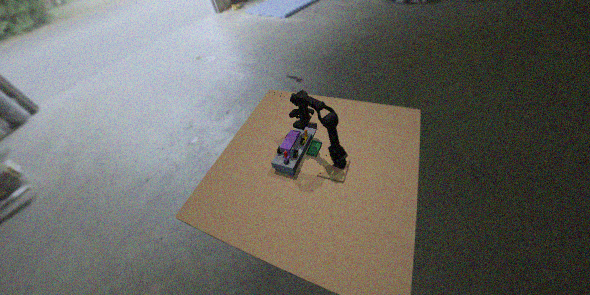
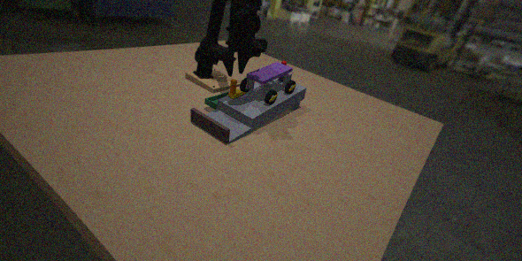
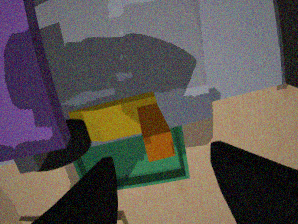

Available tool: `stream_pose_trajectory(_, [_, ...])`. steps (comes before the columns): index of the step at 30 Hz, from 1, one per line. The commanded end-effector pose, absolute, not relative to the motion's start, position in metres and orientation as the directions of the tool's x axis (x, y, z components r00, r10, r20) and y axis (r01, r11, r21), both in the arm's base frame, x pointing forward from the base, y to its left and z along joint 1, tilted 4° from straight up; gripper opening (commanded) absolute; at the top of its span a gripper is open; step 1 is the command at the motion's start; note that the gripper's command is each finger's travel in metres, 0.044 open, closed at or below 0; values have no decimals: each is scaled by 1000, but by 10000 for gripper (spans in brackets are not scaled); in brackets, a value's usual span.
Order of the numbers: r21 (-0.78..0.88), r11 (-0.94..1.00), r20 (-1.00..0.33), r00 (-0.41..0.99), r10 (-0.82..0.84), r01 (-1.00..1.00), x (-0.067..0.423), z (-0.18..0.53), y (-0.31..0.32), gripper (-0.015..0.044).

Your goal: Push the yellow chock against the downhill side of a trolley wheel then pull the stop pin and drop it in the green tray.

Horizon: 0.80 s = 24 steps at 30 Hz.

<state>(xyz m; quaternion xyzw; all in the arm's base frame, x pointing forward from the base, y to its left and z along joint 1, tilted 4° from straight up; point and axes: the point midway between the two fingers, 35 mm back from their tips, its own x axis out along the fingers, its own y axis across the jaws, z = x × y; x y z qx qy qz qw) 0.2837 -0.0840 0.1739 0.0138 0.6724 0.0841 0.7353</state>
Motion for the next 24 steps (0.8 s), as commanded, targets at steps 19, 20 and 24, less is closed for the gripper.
stream_pose_trajectory(19, [259,806,-966,131,224,532,300,209,13,190])
stream_pose_trajectory(20, [262,786,-965,127,231,560,300,210,18,190])
stream_pose_trajectory(24, [265,699,-960,113,256,664,297,215,39,190])
